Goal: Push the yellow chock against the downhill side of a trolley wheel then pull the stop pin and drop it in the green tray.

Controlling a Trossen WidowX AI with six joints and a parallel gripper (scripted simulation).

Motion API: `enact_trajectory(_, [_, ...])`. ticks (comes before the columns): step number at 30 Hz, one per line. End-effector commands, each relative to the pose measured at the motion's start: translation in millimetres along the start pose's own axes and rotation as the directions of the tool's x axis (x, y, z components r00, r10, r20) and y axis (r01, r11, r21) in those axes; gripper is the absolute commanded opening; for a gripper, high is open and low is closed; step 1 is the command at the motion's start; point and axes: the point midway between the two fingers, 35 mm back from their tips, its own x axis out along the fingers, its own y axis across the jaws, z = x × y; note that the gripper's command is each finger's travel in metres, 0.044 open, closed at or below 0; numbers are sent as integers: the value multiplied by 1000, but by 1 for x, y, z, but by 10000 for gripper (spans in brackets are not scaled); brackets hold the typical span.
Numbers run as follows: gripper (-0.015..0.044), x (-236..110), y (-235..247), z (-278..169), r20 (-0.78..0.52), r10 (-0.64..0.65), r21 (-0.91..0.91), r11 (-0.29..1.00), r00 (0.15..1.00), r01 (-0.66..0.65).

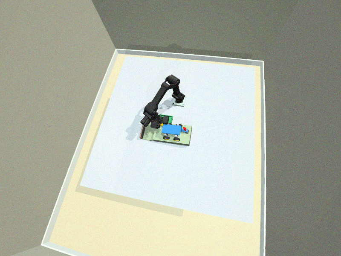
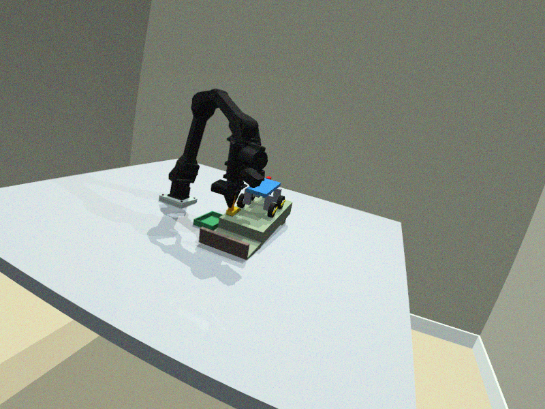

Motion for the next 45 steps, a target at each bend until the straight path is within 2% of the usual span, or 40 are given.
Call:
enact_trajectory(1, [0, 0, 5, 0, 5, 1, 4, 1000, 1000, -1])
enact_trajectory(20, [0, 0, 10, 0, 1, -2, 0, 1000, 1000, 2])
enact_trajectory(27, [184, 0, 10, 0, 1, -2, 0, 1000, 1000, 2])
enact_trajectory(32, [190, -2, 10, 0, 1, -1, 1, 1000, 1000, 1])
enact_trajectory(45, [190, -46, 10, -1, 4, 1, 4, 1000, 1000, -1])
